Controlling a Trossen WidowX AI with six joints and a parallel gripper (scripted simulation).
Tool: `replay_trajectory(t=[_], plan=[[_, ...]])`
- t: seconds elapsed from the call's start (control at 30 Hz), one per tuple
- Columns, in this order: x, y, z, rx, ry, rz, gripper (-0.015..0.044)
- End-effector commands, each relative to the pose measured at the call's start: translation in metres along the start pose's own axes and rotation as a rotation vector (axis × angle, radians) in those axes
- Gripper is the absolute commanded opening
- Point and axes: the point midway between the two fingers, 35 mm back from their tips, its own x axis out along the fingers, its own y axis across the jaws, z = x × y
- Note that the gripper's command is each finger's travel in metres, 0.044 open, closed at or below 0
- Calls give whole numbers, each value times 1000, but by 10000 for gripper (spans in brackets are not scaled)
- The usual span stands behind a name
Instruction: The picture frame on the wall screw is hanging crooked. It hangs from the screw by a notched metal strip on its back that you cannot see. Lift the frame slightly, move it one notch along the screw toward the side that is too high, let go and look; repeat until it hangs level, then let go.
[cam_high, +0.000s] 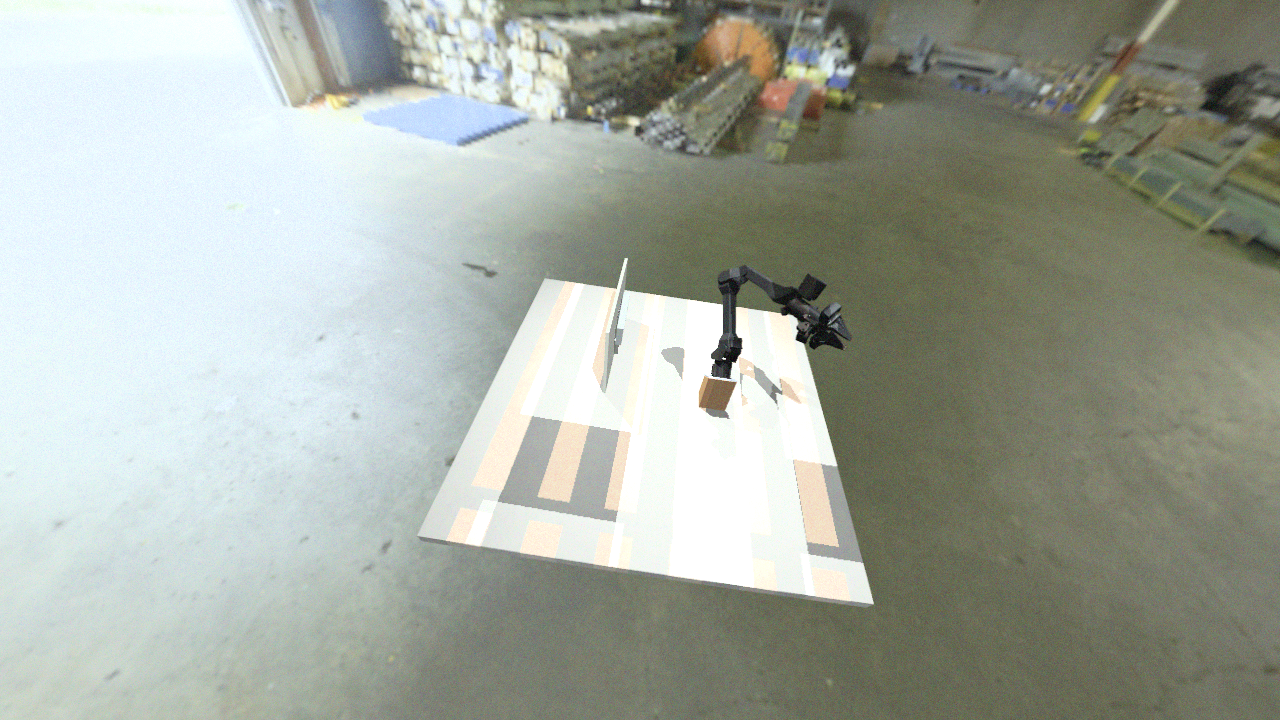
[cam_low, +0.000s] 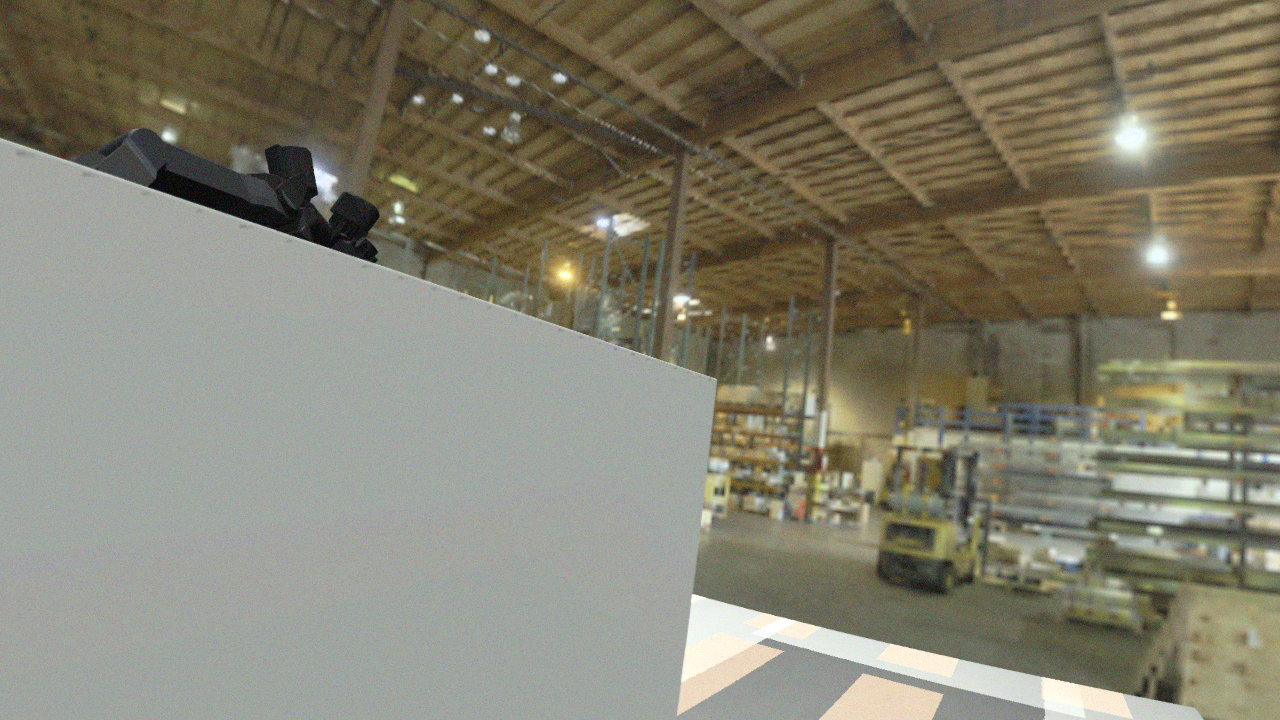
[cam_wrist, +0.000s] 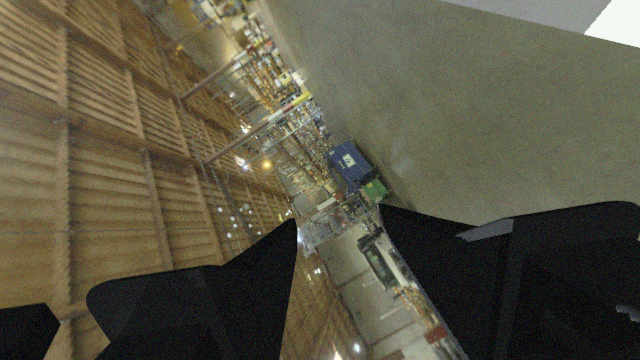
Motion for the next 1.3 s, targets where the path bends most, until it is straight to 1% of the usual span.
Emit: replay_trajectory(t=[0.0, 0.13, 0.27, 0.4, 0.57, 0.73, 0.93, 1.1, 1.27], plan=[[-28, 36, 36, -18, -36, 98, 260], [-68, 72, 75, -49, -92, 224, 260], [-112, 98, 111, -90, -166, 348, 260], [-160, 113, 145, -130, -256, 464, 260], [-222, 117, 181, -174, -390, 595, 260], [-282, 108, 209, -222, -547, 708, 260], [-346, 82, 230, -287, -760, 809, 260], [-391, 52, 239, -340, -964, 859, 260], [-429, 19, 241, -388, -1190, 869, 260]])
